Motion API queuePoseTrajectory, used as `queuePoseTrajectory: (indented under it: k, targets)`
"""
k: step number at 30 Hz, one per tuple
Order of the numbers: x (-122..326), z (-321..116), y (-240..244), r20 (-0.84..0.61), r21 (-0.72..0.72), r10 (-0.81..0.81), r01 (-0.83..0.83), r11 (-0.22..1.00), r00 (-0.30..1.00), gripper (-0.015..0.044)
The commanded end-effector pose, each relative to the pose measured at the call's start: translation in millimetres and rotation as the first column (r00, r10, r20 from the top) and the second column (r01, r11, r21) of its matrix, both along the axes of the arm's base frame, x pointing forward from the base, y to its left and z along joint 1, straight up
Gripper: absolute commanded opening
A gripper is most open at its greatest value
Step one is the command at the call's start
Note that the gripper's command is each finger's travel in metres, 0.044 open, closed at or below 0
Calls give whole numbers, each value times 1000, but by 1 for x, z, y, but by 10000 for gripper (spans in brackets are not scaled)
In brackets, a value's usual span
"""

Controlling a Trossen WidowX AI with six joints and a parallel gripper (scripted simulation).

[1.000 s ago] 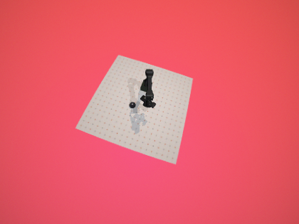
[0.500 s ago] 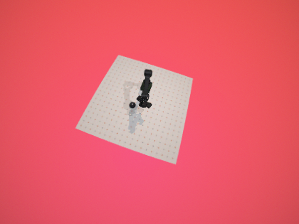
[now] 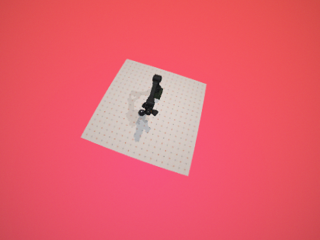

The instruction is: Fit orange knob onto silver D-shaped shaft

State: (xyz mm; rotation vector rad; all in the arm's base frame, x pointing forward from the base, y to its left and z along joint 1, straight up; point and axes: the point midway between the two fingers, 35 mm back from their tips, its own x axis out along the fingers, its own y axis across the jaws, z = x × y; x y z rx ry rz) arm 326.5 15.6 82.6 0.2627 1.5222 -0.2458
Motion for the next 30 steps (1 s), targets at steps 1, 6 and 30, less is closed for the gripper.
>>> queuePoseTrajectory:
  k: [1,6,30]
  targets:
    - [1,-5,-10,-5,1,3,-3,1000,1000,0]
    - [3,-9,-26,-5,-1,4,-4,1000,1000,0]
    - [-1,-27,-100,-4,-9,7,-7,1000,1000,0]
